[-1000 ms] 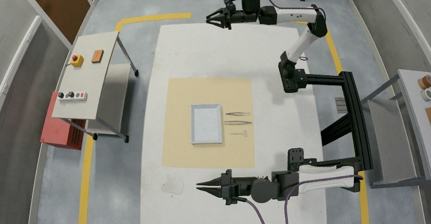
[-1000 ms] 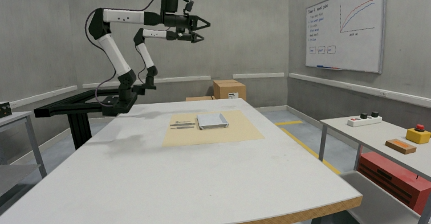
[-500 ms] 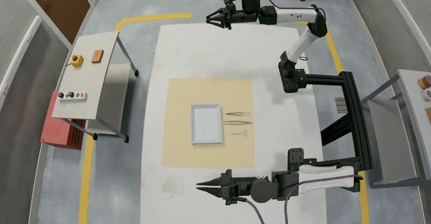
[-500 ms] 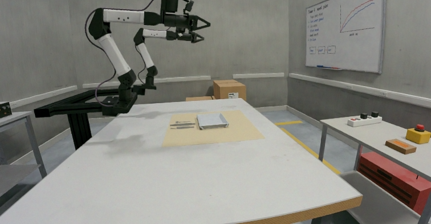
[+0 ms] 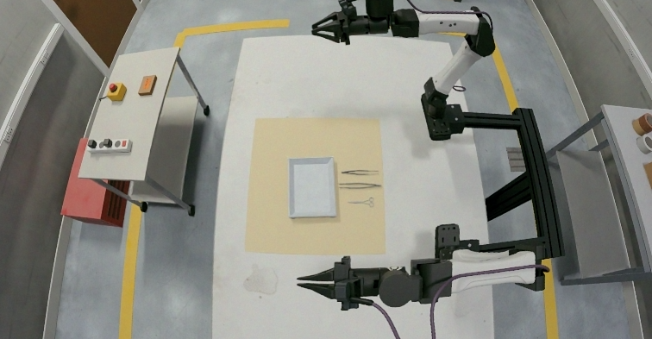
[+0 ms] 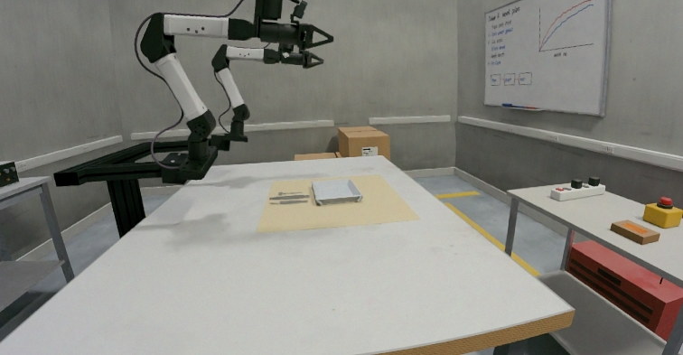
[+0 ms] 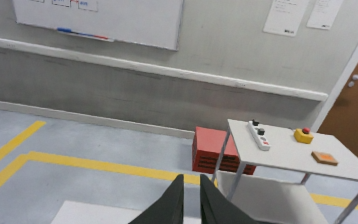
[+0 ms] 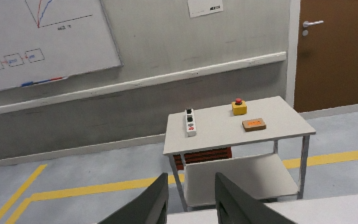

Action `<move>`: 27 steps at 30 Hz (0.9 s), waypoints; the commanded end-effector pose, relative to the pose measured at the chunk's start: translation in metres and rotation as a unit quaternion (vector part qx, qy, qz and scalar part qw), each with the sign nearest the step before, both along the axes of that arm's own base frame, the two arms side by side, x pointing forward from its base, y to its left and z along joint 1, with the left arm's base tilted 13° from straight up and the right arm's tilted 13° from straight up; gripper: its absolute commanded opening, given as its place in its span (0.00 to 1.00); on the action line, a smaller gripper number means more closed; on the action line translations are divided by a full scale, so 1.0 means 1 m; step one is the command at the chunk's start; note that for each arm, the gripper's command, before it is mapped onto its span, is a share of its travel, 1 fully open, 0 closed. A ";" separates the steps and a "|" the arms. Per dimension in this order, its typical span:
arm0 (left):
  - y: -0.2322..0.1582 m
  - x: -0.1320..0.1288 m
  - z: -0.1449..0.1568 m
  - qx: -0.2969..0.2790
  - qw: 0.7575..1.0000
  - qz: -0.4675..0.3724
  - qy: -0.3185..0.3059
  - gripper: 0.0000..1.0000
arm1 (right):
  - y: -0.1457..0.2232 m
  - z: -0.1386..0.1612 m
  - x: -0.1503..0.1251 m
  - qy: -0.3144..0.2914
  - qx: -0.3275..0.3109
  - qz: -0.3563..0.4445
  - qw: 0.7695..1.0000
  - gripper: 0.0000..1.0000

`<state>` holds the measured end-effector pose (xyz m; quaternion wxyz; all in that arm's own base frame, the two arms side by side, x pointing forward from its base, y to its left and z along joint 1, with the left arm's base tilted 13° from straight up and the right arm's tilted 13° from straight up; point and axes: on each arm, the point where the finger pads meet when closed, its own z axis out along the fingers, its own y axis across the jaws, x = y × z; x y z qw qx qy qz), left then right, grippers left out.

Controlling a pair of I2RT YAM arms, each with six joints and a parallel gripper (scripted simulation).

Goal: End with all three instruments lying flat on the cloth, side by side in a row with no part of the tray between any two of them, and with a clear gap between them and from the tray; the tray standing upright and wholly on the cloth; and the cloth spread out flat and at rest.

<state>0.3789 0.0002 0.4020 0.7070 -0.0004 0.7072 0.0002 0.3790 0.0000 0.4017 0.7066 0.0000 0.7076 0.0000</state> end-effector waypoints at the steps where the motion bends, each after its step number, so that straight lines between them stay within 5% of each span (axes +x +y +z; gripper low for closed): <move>1: -0.006 0.002 -0.012 0.005 1.000 -0.009 0.016 0.10 | 0.001 0.012 -0.002 -0.012 0.004 0.001 1.000 0.28; 27: -0.004 0.000 -0.013 0.005 1.000 -0.008 0.016 0.10 | -0.001 0.015 -0.003 -0.020 0.004 -0.001 1.000 0.28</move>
